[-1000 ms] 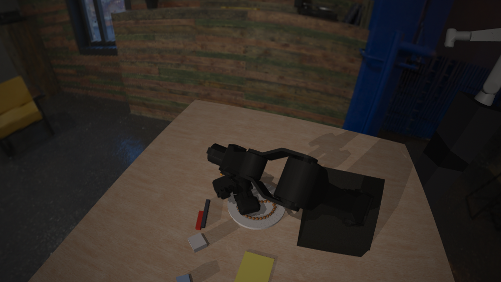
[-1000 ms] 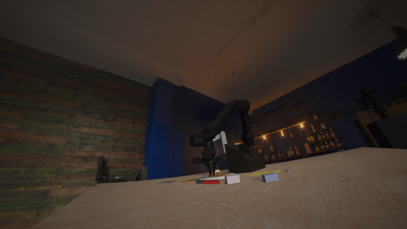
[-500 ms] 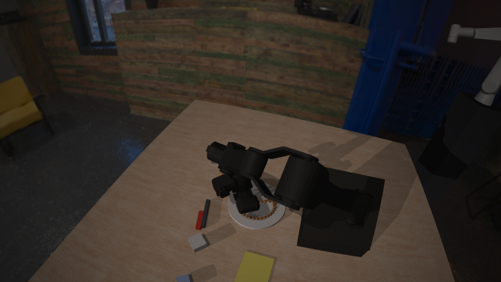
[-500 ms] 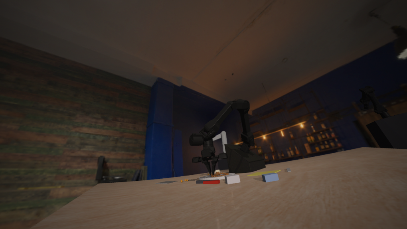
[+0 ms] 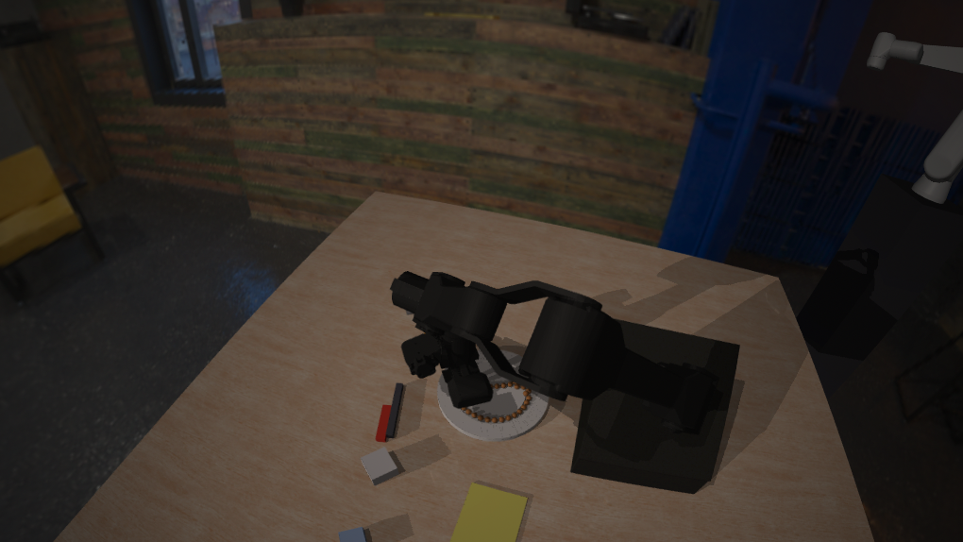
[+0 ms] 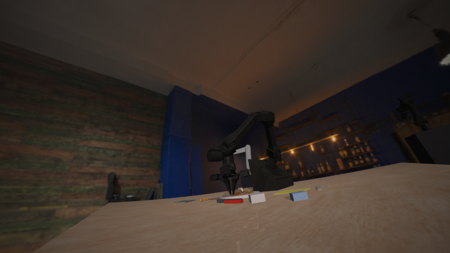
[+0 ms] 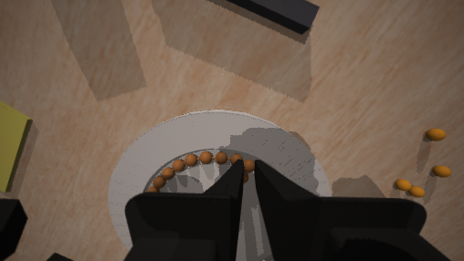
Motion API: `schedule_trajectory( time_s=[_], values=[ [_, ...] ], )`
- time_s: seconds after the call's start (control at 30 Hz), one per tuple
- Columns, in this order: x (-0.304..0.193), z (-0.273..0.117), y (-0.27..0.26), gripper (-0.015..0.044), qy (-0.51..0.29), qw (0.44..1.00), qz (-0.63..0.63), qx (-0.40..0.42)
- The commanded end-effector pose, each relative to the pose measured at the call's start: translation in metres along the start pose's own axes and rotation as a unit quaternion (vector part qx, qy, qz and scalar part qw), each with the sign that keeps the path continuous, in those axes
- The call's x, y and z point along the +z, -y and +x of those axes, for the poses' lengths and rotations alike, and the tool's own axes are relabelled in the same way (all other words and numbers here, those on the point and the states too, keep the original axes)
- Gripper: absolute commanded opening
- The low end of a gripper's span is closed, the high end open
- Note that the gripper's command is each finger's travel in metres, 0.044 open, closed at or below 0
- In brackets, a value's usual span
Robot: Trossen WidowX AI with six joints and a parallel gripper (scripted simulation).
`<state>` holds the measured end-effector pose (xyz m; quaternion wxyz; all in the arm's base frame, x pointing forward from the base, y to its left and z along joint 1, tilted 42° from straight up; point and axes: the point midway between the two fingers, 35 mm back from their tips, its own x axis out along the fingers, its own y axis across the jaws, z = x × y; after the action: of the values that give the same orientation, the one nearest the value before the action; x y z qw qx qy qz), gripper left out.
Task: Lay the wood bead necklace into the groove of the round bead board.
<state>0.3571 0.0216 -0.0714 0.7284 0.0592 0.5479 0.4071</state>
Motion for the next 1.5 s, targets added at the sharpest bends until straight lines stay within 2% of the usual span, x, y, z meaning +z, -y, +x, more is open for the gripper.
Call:
schedule_trajectory(
  time_s=[0.0, 0.57, 1.47],
  values=[
    [0.0001, 0.0042, -0.001, 0.0, -0.001, 1.0, 0.002, 0.003],
    [-0.0003, -0.0008, -0.0003, 0.044, -0.001, 1.0, 0.002, 0.001],
    [-0.0003, -0.0042, -0.0003, 0.044, -0.001, 1.0, 0.002, 0.003]
  ],
)
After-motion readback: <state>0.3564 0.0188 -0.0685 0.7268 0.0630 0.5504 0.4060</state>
